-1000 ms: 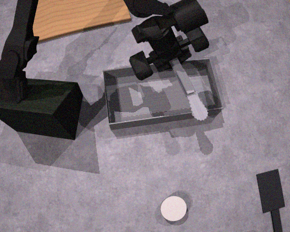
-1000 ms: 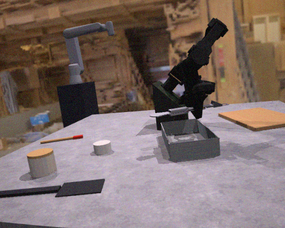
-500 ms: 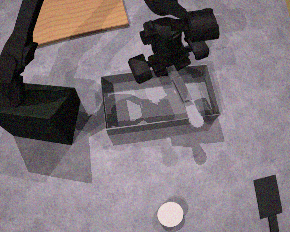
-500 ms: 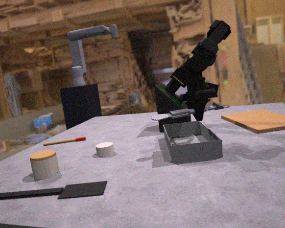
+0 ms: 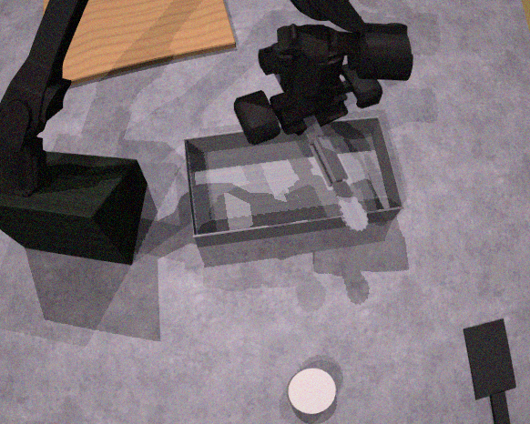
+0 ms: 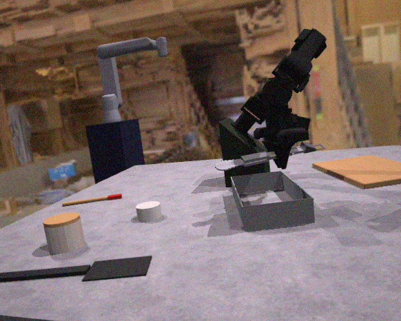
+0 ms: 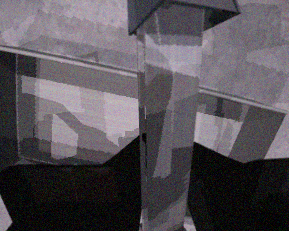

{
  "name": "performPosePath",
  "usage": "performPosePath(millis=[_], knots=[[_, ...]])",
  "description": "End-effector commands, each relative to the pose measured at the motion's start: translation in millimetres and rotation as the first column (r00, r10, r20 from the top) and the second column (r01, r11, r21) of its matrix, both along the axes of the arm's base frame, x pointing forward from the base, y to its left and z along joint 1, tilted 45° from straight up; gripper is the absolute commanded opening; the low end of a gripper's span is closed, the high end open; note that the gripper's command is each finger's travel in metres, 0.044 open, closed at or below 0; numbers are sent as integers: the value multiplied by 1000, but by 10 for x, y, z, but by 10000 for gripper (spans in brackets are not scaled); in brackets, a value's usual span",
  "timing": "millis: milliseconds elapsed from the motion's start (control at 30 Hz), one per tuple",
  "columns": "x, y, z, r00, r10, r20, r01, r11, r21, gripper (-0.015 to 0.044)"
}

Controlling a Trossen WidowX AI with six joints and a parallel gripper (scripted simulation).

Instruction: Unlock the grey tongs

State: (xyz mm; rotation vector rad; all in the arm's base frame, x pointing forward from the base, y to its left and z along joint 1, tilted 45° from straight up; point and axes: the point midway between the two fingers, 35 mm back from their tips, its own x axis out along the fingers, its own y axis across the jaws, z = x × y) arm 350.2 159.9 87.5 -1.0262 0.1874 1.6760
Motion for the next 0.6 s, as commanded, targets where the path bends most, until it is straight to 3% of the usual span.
performPosePath(millis=[0,567], knots=[[5,-8,-22,1000,6,-6,-6,1000,-8,-150],[-384,473,727,972,-162,-167,158,987,-37,-150]])
